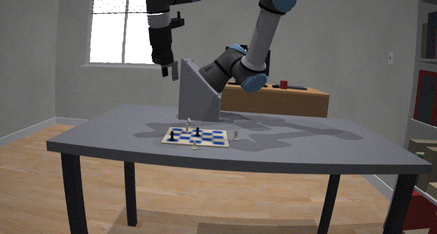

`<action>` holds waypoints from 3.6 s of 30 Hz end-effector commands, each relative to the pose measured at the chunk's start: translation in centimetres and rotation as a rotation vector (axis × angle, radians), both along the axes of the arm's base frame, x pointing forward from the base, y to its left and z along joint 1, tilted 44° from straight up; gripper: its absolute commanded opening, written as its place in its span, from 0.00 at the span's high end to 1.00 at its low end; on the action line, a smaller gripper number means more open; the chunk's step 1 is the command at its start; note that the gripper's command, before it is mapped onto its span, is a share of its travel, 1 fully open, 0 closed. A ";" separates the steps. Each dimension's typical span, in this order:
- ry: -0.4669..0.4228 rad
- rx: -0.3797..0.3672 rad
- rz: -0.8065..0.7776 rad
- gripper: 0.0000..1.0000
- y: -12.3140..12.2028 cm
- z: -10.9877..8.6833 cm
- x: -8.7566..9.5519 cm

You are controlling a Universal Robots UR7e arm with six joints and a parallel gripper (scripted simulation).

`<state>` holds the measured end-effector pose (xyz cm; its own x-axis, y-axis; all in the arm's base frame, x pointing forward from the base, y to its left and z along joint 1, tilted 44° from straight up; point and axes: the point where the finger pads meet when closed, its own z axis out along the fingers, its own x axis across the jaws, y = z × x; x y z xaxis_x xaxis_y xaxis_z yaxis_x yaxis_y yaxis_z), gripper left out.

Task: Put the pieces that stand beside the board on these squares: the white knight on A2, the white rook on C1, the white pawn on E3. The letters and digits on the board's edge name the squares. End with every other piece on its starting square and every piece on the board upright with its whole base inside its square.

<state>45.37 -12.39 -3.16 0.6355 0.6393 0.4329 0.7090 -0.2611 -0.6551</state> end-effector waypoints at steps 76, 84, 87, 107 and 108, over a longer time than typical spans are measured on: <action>-0.013 -0.138 -0.429 0.00 8.7 -0.7 -15.2; -0.069 -0.126 -0.376 0.00 9.0 -0.8 -15.3; -0.100 -0.120 -0.348 0.00 9.1 -0.9 -15.3; -0.606 -0.012 0.140 0.00 10.5 -2.3 -15.8; -0.632 -0.007 0.167 0.00 10.5 -2.4 -15.8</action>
